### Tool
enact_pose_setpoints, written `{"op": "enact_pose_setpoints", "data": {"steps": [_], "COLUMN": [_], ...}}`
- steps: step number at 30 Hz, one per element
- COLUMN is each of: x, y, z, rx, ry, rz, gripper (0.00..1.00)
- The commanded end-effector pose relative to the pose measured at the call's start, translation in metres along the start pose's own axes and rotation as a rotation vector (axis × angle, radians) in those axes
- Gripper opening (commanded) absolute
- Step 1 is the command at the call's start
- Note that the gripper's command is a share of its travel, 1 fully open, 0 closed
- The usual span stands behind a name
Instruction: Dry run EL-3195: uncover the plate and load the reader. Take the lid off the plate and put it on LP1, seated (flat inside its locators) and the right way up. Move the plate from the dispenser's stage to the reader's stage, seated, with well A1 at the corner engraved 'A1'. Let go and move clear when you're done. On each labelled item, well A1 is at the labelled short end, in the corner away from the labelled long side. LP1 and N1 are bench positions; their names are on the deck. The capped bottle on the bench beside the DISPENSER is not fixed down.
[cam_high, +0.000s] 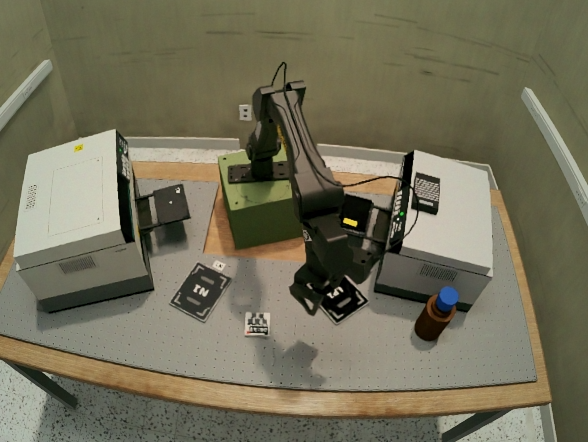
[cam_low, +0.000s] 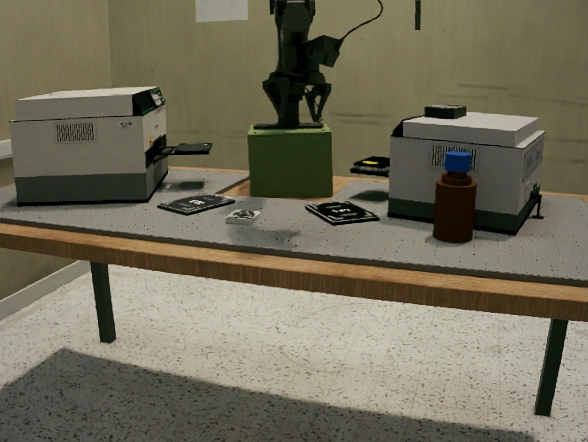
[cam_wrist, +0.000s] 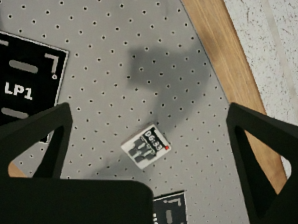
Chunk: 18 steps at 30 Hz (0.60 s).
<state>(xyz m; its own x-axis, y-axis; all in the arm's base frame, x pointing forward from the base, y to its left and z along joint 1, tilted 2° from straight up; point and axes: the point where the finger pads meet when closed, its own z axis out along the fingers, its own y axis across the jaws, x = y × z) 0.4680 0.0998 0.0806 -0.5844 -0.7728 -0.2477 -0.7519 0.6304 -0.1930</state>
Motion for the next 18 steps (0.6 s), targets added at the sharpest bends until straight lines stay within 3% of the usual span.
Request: {"op": "enact_pose_setpoints", "data": {"steps": [1, 2, 4, 5, 8, 10, 11, 15, 16, 17, 18], "x": [-0.014, -0.024, -0.019, -0.026, -0.012, -0.022, -0.016, -0.021, -0.033, -0.021, -0.026], "y": [-0.002, -0.010, -0.017, -0.005, 0.021, 0.023, 0.031, 0.036, 0.031, 0.042, 0.039], "z": [-0.023, -0.033, -0.033, -0.032, -0.021, -0.028, -0.021, -0.021, -0.031, -0.021, -0.025], "rx": [0.050, 0.072, 0.077, 0.061, -0.007, -0.001, -0.017, -0.004, 0.028, 0.008, 0.016], "ry": [-0.056, -0.087, -0.083, -0.088, -0.036, -0.054, -0.038, -0.052, -0.078, -0.042, -0.056], "rz": [0.001, 0.001, 0.018, -0.040, -0.117, -0.169, -0.174, -0.174, -0.161, -0.159, -0.159], "gripper": [1.00, 1.00, 1.00, 1.00, 1.00, 1.00, 1.00, 1.00, 1.00, 1.00, 1.00]}}
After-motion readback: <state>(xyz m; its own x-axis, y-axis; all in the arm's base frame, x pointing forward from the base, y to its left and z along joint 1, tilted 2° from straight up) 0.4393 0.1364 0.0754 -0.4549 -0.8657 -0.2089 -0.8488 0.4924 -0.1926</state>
